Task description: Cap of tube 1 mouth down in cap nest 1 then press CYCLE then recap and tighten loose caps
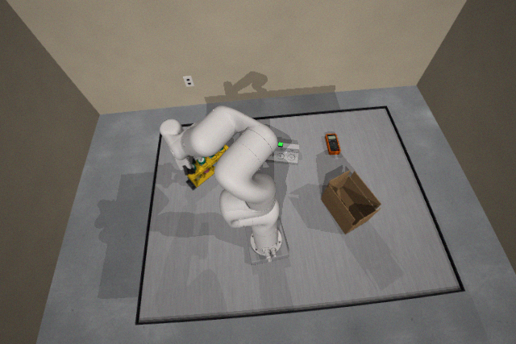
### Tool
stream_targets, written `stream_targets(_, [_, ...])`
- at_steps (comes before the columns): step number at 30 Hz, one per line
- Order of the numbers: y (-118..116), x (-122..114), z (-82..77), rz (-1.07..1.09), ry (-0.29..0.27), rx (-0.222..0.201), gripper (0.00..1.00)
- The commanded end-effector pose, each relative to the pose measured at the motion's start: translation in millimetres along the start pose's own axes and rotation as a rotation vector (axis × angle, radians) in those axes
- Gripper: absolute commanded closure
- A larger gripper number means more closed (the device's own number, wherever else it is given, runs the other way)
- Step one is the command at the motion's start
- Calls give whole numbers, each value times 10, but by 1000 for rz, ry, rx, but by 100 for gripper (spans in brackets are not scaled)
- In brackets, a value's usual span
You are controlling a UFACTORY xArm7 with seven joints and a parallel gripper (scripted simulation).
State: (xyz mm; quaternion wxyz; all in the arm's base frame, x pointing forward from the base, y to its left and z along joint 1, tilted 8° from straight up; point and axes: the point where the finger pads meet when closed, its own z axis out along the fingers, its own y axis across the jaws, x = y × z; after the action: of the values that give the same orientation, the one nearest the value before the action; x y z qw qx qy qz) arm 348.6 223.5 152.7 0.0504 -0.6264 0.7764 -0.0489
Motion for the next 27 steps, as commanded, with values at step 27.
stream_targets(27, [-325, 379, -444, -504, 0, 5, 54])
